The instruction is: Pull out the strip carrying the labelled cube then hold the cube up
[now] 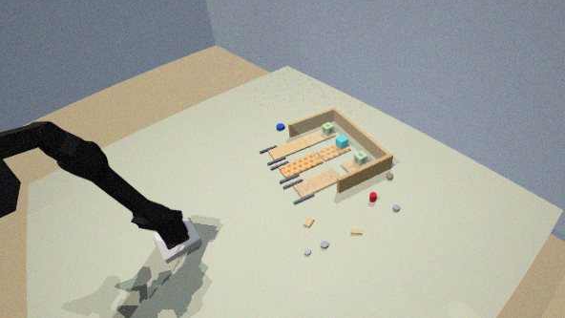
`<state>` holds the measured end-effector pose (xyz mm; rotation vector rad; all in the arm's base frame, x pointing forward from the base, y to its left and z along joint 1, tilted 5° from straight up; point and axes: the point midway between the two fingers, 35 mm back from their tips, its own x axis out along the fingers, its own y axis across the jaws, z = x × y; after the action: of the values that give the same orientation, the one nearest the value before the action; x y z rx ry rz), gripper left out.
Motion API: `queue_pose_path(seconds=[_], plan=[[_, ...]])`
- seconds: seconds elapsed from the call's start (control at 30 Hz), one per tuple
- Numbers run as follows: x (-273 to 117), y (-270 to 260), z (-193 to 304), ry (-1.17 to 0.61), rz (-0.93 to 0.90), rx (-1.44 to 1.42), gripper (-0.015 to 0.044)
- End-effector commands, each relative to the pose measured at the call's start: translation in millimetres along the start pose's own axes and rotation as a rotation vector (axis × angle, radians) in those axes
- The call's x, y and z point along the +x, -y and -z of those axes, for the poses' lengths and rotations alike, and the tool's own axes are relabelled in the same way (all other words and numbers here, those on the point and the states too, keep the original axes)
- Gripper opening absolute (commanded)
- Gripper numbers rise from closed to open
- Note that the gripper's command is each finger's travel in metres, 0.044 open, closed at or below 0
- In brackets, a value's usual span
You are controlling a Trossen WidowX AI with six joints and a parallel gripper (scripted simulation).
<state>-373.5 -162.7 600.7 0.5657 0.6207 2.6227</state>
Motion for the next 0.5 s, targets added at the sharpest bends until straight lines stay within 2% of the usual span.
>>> queue_pose_path(seconds=[0.0,0.17,0.47], plan=[[-2,-2,1,-0.003,-0.007,-0.001,0.04],[-52,-42,14,-0.089,-0.2,-0.015,0.04],[-181,-99,29,-0.255,-0.615,-0.029,0.04]])
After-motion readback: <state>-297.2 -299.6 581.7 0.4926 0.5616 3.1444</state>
